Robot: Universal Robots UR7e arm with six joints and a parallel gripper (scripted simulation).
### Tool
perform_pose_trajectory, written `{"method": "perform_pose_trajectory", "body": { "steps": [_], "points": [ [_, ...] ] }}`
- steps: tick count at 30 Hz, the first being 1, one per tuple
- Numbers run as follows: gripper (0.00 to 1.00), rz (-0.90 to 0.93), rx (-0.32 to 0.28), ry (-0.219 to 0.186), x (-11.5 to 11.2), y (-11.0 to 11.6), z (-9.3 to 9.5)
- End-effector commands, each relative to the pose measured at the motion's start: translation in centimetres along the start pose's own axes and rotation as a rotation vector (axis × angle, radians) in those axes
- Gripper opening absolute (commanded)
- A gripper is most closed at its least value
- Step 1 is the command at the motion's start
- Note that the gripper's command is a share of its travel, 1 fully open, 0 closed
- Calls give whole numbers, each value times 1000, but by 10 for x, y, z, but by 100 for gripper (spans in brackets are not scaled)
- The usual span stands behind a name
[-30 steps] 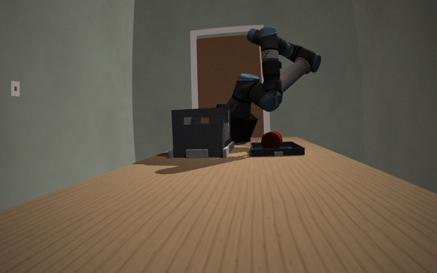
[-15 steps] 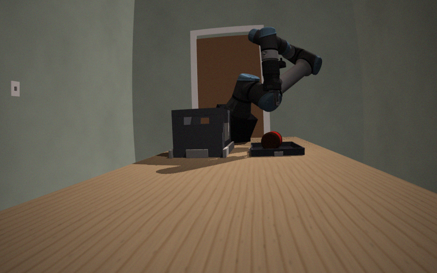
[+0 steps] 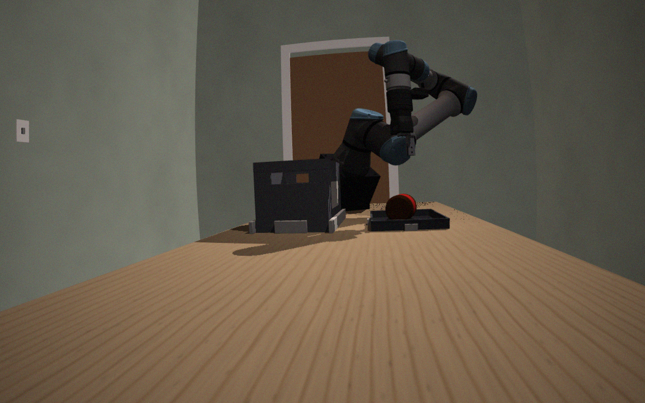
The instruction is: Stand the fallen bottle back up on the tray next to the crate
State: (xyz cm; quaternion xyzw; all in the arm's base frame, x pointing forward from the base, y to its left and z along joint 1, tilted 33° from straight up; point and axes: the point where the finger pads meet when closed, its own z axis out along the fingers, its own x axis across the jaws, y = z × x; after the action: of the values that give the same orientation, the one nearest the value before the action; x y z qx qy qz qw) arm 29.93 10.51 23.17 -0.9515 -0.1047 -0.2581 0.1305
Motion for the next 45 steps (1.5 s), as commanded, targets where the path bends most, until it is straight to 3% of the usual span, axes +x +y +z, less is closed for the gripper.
{"method": "perform_pose_trajectory", "body": {
  "steps": [1, 45],
  "points": [
    [0, 144, -9, -7, 2, -1, 0],
    [0, 1517, -12, 1, 4, 9, -1]
  ]
}}
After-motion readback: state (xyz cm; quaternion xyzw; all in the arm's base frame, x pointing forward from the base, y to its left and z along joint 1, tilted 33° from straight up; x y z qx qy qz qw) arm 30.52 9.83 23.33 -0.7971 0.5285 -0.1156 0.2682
